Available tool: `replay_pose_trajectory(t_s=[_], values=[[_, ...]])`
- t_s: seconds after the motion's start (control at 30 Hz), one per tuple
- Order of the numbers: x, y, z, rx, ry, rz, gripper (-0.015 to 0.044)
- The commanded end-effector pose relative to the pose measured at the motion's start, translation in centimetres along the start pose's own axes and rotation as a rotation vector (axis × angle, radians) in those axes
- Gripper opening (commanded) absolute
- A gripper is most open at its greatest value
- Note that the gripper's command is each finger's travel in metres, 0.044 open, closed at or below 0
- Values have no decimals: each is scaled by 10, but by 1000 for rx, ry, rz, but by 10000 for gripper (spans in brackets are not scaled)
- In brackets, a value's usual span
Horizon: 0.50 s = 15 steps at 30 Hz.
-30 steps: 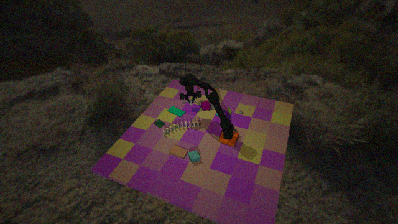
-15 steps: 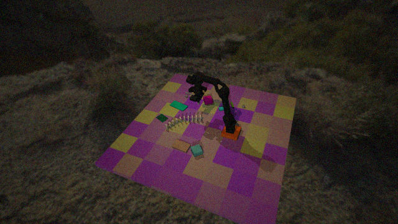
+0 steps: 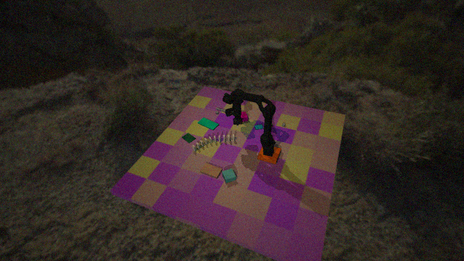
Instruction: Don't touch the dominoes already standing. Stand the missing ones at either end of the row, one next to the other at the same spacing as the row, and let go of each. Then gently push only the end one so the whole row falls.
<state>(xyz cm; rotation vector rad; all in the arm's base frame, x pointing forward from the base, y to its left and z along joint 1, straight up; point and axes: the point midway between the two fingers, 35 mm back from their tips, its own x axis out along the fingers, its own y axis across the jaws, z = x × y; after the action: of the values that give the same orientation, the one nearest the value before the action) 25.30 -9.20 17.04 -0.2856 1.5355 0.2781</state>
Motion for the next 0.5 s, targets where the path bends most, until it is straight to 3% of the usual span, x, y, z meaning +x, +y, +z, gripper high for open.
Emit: replay_pose_trajectory(t_s=[0.0, 0.47], values=[[2, 0, -1, -18, -4, -8, 107], [66, -5, 5, -18, -5, -8, 107]])
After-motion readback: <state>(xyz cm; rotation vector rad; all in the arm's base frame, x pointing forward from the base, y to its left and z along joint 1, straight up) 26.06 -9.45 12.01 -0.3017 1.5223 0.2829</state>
